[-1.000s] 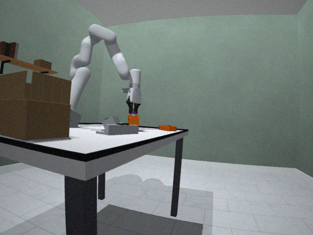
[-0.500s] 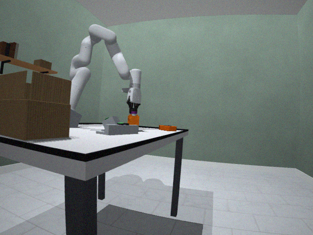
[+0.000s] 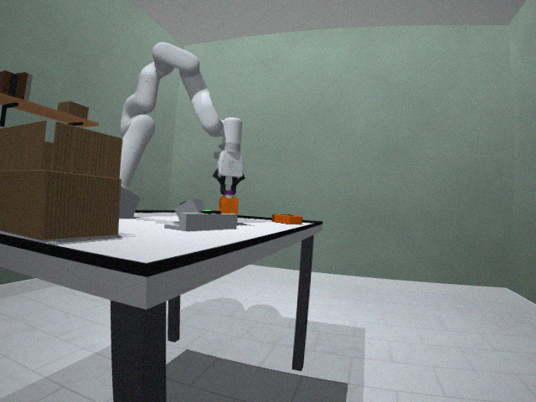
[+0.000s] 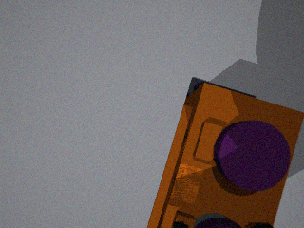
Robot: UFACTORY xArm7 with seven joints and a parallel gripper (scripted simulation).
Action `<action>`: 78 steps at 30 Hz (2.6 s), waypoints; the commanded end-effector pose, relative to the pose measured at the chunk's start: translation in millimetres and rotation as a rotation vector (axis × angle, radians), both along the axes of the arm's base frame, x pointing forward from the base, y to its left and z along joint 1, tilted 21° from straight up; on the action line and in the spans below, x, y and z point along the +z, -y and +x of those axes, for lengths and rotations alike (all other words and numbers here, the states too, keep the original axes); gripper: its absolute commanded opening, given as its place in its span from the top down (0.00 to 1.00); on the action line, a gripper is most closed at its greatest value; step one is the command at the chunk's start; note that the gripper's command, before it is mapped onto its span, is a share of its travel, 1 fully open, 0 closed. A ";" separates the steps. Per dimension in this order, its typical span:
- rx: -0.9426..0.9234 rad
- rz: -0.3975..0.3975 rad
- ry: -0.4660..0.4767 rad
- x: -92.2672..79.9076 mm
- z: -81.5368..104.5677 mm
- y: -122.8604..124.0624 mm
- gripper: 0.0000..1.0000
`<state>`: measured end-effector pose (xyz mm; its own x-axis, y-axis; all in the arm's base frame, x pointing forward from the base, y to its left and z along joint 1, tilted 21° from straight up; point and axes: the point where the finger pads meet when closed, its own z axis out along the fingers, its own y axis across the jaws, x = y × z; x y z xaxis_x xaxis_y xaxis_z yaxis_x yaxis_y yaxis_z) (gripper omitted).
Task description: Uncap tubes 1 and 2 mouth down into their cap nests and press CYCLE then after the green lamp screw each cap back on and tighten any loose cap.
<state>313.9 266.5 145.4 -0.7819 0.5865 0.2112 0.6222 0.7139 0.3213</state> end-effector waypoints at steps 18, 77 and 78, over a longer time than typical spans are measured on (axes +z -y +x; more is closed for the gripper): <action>-0.886 0.026 -0.338 0.9 1.1 -1.1 1.00; 0.452 -0.046 0.202 1.2 0.9 -0.9 0.54; 0.452 -0.046 0.202 1.2 0.9 -0.9 0.54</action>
<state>313.3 267.1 145.1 -0.9459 0.3236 0.0251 0.3124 0.8869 0.3402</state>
